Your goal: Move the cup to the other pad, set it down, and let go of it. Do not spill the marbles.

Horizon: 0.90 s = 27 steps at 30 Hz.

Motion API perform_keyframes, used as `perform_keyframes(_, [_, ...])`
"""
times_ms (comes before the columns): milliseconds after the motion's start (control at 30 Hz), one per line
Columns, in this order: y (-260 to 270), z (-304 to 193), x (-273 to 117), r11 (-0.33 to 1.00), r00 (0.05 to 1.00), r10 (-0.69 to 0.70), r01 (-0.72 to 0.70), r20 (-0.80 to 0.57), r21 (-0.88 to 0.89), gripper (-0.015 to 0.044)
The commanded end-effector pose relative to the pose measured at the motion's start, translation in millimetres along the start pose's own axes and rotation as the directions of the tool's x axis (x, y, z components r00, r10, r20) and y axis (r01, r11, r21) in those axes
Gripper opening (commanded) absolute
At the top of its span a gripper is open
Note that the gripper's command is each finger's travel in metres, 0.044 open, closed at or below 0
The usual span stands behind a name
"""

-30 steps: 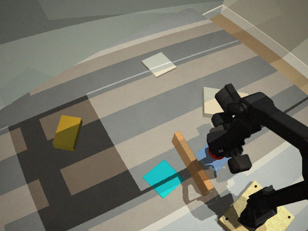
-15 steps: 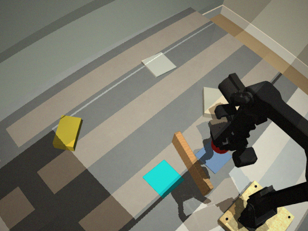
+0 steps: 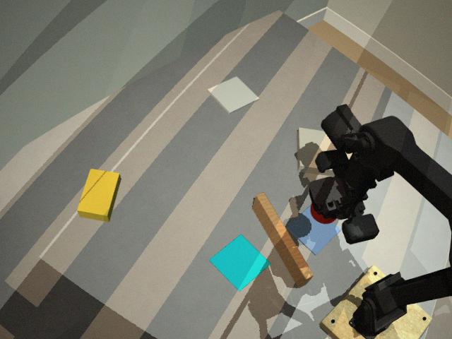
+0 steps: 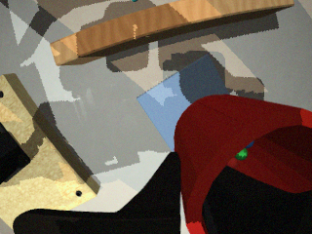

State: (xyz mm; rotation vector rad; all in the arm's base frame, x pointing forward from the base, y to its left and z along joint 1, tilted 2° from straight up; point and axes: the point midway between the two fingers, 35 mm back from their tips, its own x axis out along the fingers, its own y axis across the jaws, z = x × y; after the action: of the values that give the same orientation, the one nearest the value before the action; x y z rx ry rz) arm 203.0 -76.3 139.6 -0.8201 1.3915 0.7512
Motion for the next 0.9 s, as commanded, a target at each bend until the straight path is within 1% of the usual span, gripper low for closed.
perform_keyframes(0, [0.1, -0.1, 0.3, 1.0, 1.0, 0.0, 0.0, 0.0, 0.0, 0.0])
perform_keyframes(267, [0.5, 2.3, 0.2, 1.0, 1.0, 0.001, -0.001, 0.0, 0.001, 0.0])
perform_keyframes(867, [6.0, 28.8, -0.6, 1.0, 1.0, 0.001, -0.001, 0.001, 0.004, 0.0])
